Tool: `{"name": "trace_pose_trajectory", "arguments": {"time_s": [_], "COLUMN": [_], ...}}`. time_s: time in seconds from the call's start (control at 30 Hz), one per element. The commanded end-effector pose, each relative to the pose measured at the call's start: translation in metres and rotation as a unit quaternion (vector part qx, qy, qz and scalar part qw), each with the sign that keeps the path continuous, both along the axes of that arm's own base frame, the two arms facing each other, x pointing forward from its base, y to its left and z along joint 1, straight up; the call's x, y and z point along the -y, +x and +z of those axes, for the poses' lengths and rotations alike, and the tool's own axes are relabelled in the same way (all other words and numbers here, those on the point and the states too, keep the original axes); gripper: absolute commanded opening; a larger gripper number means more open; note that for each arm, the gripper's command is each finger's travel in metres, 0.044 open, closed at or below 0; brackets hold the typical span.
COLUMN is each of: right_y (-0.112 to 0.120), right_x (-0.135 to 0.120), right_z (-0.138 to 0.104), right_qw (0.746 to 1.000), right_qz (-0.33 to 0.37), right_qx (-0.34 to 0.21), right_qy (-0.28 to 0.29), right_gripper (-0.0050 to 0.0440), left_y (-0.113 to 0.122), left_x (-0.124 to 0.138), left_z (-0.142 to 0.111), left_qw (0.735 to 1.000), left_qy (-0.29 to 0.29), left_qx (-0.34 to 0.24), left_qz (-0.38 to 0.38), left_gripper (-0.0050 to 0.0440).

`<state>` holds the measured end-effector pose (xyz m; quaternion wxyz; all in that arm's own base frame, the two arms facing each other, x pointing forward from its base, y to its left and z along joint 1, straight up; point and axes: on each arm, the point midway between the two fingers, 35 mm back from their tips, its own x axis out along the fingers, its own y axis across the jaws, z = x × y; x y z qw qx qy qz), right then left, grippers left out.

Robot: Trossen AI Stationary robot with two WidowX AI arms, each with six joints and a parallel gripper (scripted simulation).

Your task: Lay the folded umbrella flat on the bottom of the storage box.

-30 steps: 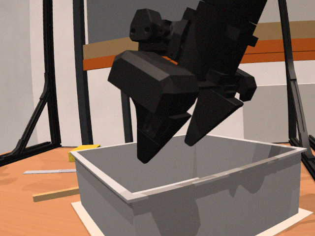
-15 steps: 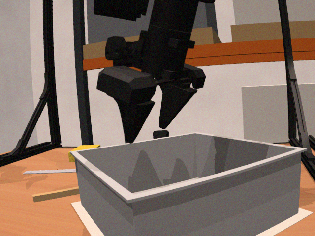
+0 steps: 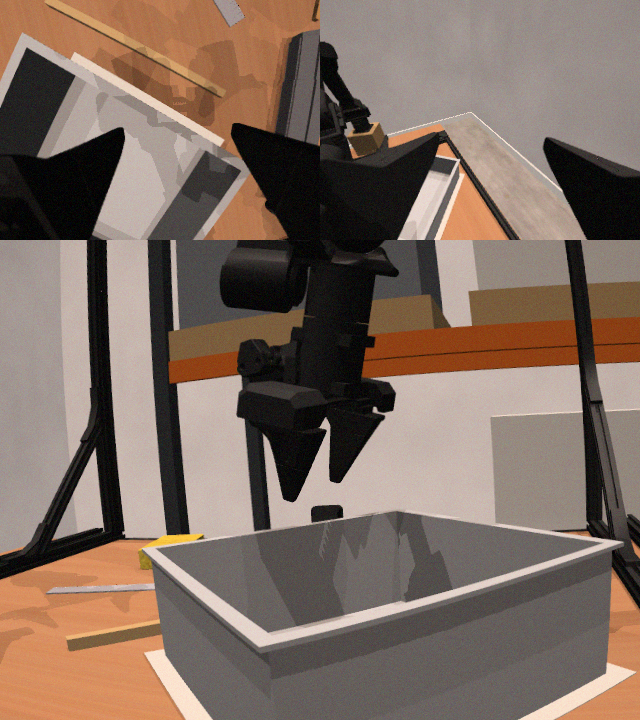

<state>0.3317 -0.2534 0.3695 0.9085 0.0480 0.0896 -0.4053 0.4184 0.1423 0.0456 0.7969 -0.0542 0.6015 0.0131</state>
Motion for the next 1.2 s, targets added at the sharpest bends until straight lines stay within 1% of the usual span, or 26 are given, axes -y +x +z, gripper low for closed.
{"name": "trace_pose_trajectory", "arguments": {"time_s": [0.0, 0.2, 0.3, 0.4, 0.47, 0.6, 0.73, 0.87, 1.17], "right_y": [0.012, 0.028, 0.031, 0.034, 0.034, 0.031, 0.026, 0.027, 0.028], "right_x": [-0.026, -0.066, -0.081, -0.098, -0.098, -0.110, -0.112, -0.117, -0.136], "right_z": [-0.027, -0.066, -0.071, -0.084, -0.084, -0.077, -0.069, -0.080, -0.094], "right_qw": [0.999, 0.992, 0.989, 0.984, 0.984, 0.985, 0.986, 0.983, 0.976], "right_qz": [0.029, 0.074, 0.098, 0.117, 0.117, 0.127, 0.133, 0.144, 0.167], "right_qx": [-0.026, -0.073, -0.103, -0.122, -0.122, -0.108, -0.097, -0.109, -0.128], "right_qy": [0.030, 0.065, 0.046, 0.056, 0.056, 0.047, 0.033, 0.041, 0.051], "right_gripper": [0.0400, 0.0400, 0.0400, 0.0400, 0.0400, 0.0400, 0.0400, 0.0400, 0.0400], "left_y": [0.011, 0.023, 0.025, 0.029, 0.029, 0.020, 0.011, -0.002, -0.001], "left_x": [0.027, 0.075, 0.096, 0.115, 0.115, 0.145, 0.160, 0.166, 0.185], "left_z": [-0.005, -0.007, -0.017, -0.014, -0.014, -0.014, -0.028, -0.042, -0.041], "left_qw": [1.000, 0.999, 0.999, 0.999, 0.999, 0.995, 0.990, 0.987, 0.987], "left_qy": [0.003, 0.011, 0.005, 0.012, 0.012, 0.003, -0.003, 0.003, 0.019], "left_qx": [-0.017, -0.034, -0.046, -0.045, -0.045, -0.064, -0.103, -0.141, -0.141], "left_qz": [0.009, 0.013, -0.022, -0.023, -0.023, -0.075, -0.092, -0.075, -0.073], "left_gripper": [0.0400, 0.0400, 0.0400, 0.0400, 0.0400, 0.0400, 0.0400, 0.0400, 0.0400]}}
